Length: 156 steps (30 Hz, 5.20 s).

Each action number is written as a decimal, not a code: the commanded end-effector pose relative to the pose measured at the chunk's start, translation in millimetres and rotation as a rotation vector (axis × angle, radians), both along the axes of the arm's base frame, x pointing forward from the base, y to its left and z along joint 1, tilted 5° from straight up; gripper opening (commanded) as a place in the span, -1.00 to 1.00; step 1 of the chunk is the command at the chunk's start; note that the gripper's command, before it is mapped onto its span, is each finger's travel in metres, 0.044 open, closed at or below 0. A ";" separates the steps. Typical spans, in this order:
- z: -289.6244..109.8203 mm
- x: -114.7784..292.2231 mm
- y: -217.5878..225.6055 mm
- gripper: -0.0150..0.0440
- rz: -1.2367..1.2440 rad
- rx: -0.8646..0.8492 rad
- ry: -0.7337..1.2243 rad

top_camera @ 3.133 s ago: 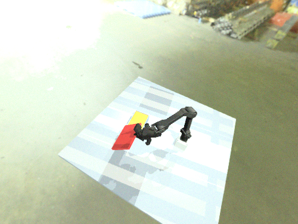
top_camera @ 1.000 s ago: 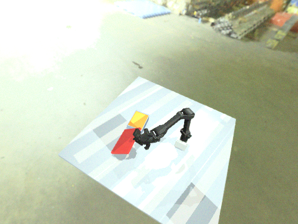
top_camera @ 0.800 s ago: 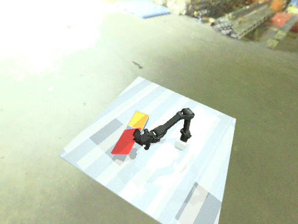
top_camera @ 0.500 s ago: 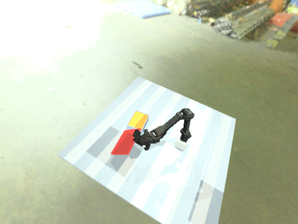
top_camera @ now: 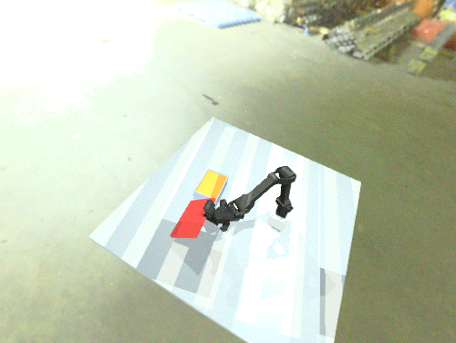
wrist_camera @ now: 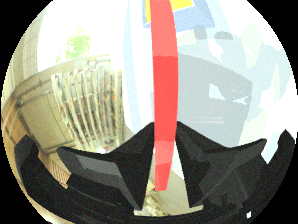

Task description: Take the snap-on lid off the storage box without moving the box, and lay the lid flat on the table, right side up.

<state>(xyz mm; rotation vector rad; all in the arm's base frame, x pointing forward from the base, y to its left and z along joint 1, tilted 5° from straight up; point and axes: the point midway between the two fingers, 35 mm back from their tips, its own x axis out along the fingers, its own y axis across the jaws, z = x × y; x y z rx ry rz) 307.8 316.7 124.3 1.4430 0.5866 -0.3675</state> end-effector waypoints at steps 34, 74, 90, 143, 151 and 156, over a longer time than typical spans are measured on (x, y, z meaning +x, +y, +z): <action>-29.8 2.8 -0.1 -0.49 0.003 -0.002 -0.002; -61.8 5.4 -0.8 -0.49 0.003 -0.002 -0.002; -74.6 6.4 -1.0 -0.49 0.003 -0.002 -0.002; -117.1 9.8 -1.9 -0.49 0.003 -0.002 -0.002; -105.1 11.5 1.9 -0.05 0.003 -0.002 -0.002; -105.1 11.5 1.9 0.40 0.003 -0.002 -0.002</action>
